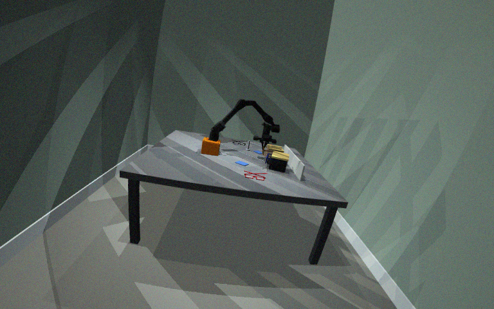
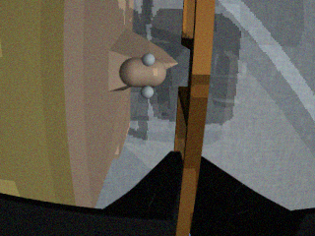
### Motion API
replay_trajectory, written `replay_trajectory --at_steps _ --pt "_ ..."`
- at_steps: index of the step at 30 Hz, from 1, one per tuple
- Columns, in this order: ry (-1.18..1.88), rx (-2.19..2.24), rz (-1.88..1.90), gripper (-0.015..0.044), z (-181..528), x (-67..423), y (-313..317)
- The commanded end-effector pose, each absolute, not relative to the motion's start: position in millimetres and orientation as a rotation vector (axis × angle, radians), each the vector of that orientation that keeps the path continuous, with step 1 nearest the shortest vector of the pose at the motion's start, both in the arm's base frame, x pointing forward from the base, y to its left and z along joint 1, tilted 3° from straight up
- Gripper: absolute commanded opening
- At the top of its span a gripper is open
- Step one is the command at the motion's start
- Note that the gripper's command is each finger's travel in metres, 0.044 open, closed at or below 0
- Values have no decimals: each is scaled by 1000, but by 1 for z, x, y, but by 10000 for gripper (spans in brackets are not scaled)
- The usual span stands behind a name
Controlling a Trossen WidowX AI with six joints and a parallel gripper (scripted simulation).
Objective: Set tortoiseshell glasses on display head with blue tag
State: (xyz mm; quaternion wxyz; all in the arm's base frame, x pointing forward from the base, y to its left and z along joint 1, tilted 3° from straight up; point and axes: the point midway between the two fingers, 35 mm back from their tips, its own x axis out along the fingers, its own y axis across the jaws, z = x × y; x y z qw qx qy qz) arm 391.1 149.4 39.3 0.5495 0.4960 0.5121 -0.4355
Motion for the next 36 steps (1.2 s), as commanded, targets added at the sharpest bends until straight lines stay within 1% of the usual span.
replay_trajectory --at_steps 1,8,12,20,25,31,36 --pt "1216 1174 -1028 0 37 391 150" --pt "1216 1174 -1028 0 34 392 150" --pt "1213 1174 -1032 105 36 391 150" --pt "1213 1174 -1032 108 36 391 150" --pt "1219 1174 -1029 108 67 388 149" --pt "1220 1174 -1029 108 69 387 148" --pt "1221 1173 -1031 108 72 368 146"
